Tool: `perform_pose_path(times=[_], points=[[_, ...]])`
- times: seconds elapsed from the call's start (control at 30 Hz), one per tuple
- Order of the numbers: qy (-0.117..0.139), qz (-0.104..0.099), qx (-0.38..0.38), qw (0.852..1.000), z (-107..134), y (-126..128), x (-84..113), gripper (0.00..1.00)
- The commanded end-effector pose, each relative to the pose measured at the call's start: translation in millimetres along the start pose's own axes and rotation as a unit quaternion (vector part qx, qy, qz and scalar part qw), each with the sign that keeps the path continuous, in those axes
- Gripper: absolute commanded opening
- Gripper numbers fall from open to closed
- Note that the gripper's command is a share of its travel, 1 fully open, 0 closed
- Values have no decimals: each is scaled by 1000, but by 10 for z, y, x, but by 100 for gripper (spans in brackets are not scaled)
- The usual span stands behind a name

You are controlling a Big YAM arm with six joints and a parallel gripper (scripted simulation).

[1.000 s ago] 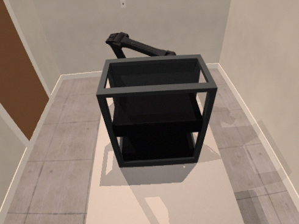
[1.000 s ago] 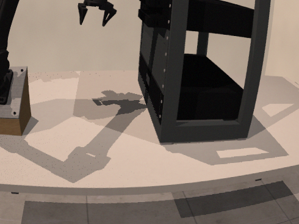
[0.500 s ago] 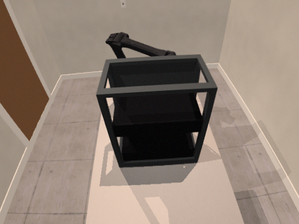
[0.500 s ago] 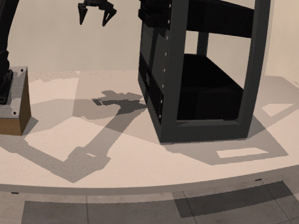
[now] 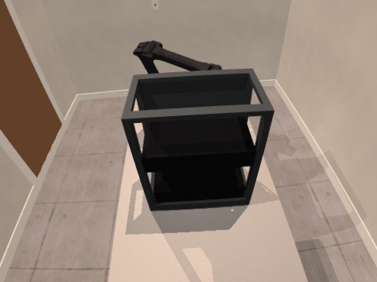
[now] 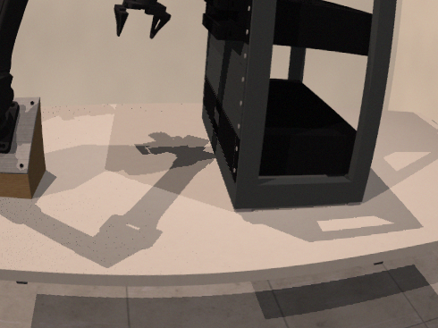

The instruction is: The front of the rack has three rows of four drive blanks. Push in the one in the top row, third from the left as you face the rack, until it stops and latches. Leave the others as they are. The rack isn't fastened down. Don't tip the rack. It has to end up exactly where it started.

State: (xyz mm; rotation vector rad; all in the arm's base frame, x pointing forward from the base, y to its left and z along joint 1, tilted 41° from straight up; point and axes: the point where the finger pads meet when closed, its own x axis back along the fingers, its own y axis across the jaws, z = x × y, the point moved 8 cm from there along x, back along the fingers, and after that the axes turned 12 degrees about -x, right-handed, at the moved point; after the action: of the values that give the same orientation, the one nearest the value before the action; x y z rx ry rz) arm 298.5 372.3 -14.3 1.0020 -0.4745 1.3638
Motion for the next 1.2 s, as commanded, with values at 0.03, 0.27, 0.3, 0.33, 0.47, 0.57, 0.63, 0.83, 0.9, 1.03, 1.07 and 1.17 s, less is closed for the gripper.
perform_pose_path(times=[0.03, 0.27, 0.3, 0.33, 0.47, 0.57, 0.63, 0.83, 0.9, 1.03, 1.07, 1.17], points=[[-12, 16, -8, 1000, -14, -7, 106, 100], [-14, 23, -11, 1000, -12, 16, 131, 100], [-9, 19, -10, 1000, -38, 10, 92, 100], [-9, 21, -11, 1000, -29, 33, 70, 100], [-21, 39, -17, 999, -51, 33, 189, 100], [-18, 40, -22, 999, -36, 73, 125, 100], [-20, 45, -27, 998, -36, 75, 121, 100], [-26, 57, -39, 997, -31, 82, 125, 100], [-29, 64, -47, 996, -29, 86, 126, 100], [-38, 80, -64, 994, -23, 95, 127, 100], [-40, 85, -69, 993, -22, 97, 127, 100], [-49, 99, -84, 990, -16, 106, 130, 100]])
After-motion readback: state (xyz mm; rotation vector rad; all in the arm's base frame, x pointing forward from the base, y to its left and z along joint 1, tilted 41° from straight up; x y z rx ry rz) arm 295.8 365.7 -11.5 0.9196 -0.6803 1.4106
